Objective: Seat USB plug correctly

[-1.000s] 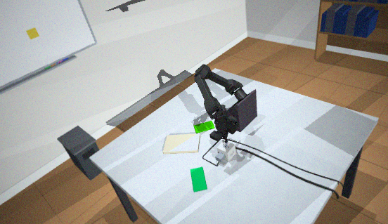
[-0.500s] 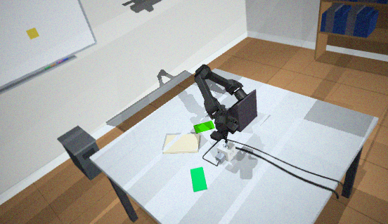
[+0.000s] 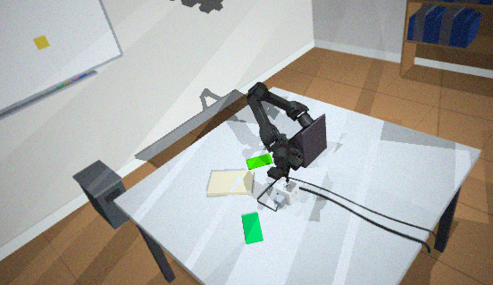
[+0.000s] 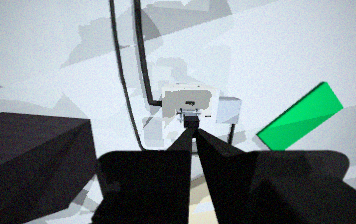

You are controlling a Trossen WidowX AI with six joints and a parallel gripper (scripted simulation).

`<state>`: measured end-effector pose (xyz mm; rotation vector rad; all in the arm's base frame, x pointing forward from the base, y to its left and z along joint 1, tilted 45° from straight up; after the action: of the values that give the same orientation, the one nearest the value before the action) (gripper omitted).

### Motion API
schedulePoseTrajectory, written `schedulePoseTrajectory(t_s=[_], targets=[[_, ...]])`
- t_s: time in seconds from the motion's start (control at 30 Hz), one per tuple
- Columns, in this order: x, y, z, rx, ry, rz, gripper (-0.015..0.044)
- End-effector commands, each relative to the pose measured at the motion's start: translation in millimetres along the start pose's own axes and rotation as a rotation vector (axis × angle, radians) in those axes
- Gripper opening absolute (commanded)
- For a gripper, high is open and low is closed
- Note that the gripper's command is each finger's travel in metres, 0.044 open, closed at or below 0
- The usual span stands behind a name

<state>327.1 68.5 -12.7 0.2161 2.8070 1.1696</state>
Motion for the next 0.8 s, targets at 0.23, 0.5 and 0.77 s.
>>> schedulePoseTrajectory(t_s=[0.23, 0.5, 0.77], targets=[[-0.3, -1.4, -0.1, 0.006, -0.008, -0.004, 0.0], [-0.3, -2.3, -0.3, 0.009, -0.01, -0.005, 0.0], [-0.3, -3.3, -0.4, 0.012, -0.013, -0.005, 0.0]])
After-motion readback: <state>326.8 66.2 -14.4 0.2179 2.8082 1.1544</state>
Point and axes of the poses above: the point midway between the two fingers, 35 mm back from their tips, its own y axis back along the fingers, its own x axis across the jaws, z = x × y, the point moved 9 cm from there along y, back along the fingers, and after that the axes turned 6 degrees about -y, right-handed, at the moved point
